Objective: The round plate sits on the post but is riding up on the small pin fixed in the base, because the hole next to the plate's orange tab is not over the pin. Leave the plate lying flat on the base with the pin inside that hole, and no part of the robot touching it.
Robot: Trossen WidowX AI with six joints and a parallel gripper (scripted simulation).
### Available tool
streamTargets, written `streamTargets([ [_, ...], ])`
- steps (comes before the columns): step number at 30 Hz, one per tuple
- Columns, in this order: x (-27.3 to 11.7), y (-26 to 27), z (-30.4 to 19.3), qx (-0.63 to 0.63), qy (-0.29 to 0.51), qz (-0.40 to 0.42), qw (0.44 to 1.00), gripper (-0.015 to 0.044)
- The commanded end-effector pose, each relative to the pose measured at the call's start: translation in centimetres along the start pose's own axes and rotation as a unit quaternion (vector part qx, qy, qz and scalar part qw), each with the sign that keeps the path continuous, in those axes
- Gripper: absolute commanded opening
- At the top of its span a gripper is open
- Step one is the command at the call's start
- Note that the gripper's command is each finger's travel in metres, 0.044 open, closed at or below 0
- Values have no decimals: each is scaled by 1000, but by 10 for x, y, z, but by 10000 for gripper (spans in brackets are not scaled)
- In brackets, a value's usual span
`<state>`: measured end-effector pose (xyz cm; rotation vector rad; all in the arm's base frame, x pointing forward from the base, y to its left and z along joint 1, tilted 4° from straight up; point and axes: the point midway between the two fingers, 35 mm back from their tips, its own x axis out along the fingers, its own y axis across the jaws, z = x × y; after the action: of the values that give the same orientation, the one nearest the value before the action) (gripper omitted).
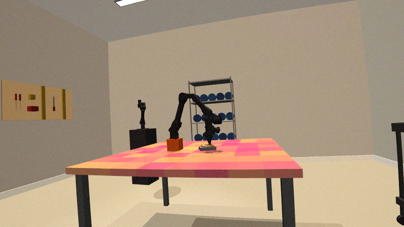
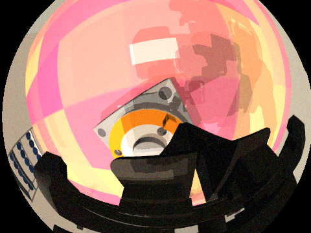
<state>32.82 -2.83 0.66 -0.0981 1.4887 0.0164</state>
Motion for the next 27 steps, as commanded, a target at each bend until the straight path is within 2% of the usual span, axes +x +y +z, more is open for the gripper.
streamTargets([
  [1,2,6,6,0,-1,4,1000,0],
  [27,2,28,16,0,-2,5,1000,0],
])
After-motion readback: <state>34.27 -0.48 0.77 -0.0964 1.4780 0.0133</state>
